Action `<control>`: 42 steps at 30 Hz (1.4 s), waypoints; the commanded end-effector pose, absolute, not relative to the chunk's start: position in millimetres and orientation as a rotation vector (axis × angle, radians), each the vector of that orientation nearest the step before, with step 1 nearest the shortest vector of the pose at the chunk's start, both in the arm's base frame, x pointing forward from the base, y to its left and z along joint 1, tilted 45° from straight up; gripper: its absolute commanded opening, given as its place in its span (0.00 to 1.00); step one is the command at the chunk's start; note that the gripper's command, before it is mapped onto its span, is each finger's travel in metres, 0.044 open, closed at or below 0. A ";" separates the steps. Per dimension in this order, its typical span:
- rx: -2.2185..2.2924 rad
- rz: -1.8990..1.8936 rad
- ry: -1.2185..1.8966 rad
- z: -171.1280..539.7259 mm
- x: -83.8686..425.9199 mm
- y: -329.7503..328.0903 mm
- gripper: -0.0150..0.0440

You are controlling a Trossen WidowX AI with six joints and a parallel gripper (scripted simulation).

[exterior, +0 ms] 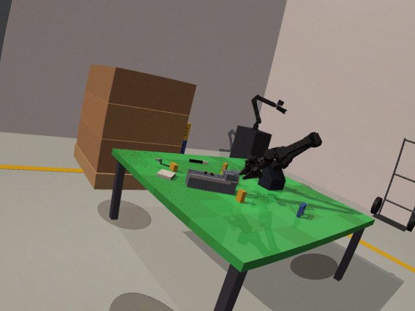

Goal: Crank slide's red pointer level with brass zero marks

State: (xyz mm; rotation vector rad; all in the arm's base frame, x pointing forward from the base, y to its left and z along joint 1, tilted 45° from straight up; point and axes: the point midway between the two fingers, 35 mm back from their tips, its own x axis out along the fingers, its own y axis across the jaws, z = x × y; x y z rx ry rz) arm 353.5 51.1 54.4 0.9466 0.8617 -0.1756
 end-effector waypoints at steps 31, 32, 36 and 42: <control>0.948 -0.180 0.861 44.7 349.6 49.7 0.25; 0.948 -0.180 0.861 43.4 349.0 49.5 0.25; 0.948 -0.180 0.861 42.3 348.8 49.5 0.25; 0.948 -0.180 0.861 41.4 348.6 49.6 0.25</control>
